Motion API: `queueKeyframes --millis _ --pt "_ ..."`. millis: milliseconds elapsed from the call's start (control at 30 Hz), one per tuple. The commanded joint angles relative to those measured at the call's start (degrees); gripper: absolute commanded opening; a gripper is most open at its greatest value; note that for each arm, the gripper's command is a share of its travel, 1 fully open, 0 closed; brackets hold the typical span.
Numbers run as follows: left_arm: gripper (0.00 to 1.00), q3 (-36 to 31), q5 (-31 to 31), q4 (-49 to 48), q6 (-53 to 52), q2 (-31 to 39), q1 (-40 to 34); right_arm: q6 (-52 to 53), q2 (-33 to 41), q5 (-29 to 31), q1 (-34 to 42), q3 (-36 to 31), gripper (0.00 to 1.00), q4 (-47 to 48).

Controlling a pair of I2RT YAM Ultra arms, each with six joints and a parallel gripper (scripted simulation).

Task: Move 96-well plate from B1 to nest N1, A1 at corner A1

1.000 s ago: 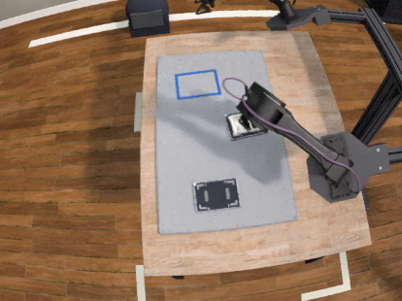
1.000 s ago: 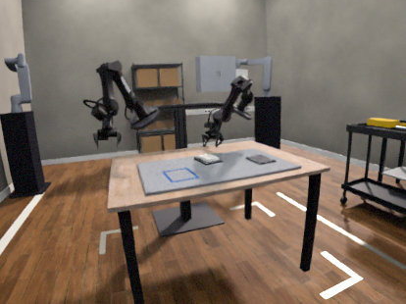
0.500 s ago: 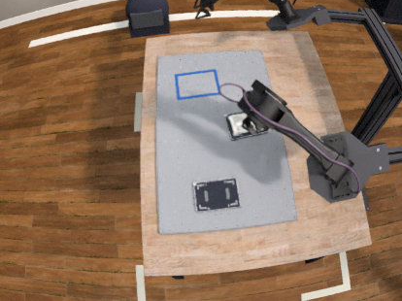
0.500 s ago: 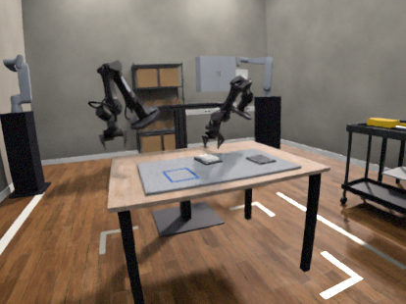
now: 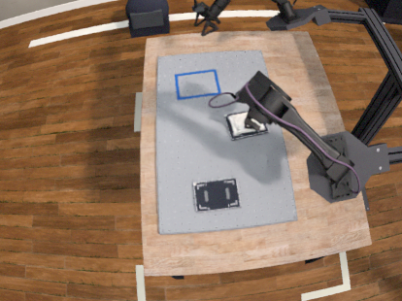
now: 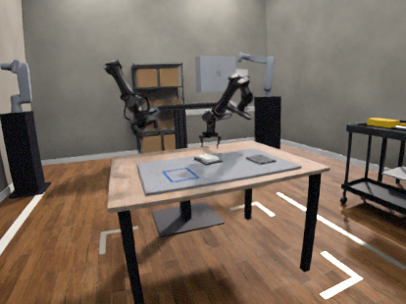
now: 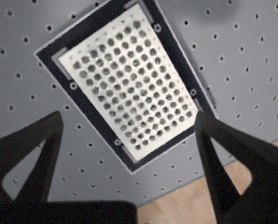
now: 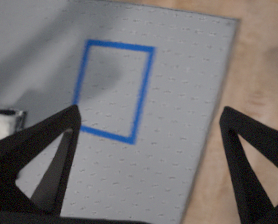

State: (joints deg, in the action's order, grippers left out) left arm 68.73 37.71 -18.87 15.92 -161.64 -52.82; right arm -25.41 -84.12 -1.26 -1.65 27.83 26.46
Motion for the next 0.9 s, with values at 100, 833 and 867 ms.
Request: queueKeyframes --millis 100,833,867 --pt "1.0 7.1 0.7 17.7 17.1 -0.6 -1.2 5.4 2.7 9.1 10.5 -3.6 1.0 -3.0" --pt "1.0 31.1 -4.3 48.1 44.6 -7.6 1.0 20.1 9.9 37.8 57.2 -19.9 1.0 -6.2" --pt "1.0 31.6 -4.4 48.5 44.9 -7.8 1.1 20.6 10.1 39.0 59.3 -20.7 1.0 -6.2"
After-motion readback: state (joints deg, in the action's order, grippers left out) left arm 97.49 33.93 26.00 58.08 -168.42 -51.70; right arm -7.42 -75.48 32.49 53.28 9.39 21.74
